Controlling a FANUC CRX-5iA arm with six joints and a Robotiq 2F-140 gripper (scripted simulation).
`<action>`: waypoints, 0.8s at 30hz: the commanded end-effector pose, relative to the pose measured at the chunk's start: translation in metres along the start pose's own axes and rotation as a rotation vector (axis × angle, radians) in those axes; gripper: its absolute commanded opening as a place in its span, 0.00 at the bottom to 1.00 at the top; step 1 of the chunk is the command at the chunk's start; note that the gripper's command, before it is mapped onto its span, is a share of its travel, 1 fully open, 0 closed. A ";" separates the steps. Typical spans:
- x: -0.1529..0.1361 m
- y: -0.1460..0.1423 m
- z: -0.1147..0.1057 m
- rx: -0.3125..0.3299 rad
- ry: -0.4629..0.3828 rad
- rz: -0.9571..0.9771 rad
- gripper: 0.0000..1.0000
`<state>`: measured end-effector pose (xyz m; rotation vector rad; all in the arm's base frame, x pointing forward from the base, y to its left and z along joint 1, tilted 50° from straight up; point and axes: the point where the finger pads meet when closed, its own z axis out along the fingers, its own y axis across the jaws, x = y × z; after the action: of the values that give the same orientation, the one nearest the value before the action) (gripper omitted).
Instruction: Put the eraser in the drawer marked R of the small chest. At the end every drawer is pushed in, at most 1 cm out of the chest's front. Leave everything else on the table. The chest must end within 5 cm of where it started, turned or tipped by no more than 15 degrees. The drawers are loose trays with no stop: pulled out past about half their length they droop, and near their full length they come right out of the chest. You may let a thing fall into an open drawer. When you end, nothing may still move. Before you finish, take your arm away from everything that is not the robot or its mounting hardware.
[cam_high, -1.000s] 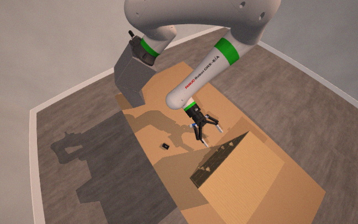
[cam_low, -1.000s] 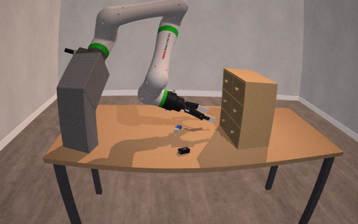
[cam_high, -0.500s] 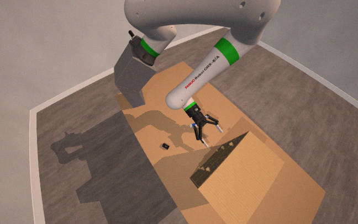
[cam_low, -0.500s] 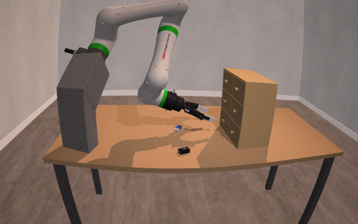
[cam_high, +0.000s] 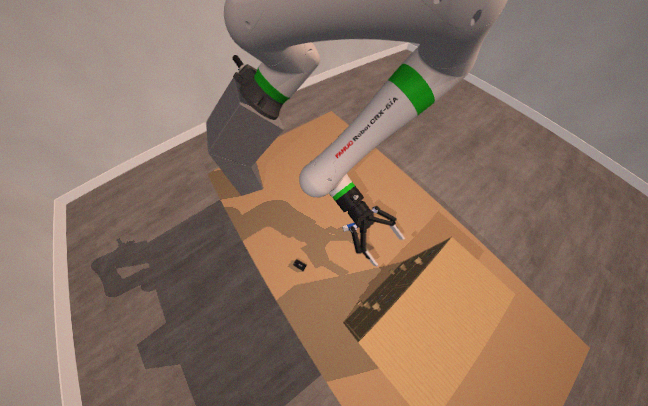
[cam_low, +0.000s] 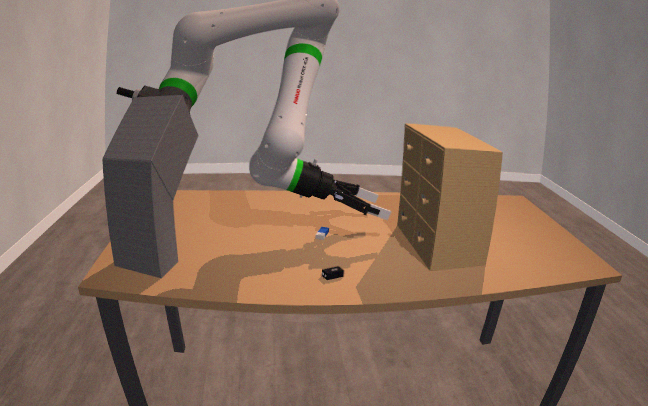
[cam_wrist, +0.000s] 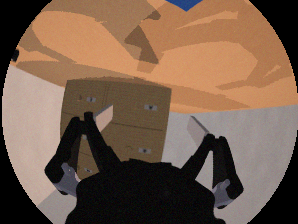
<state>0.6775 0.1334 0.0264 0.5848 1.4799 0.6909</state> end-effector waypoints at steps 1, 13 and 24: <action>-0.011 0.000 -0.004 0.000 0.000 0.000 1.00; -0.063 0.000 -0.023 0.000 0.000 0.000 1.00; -0.076 0.000 -0.028 0.000 0.000 0.000 1.00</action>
<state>0.6528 0.0779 0.0765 0.5847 1.4799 0.6908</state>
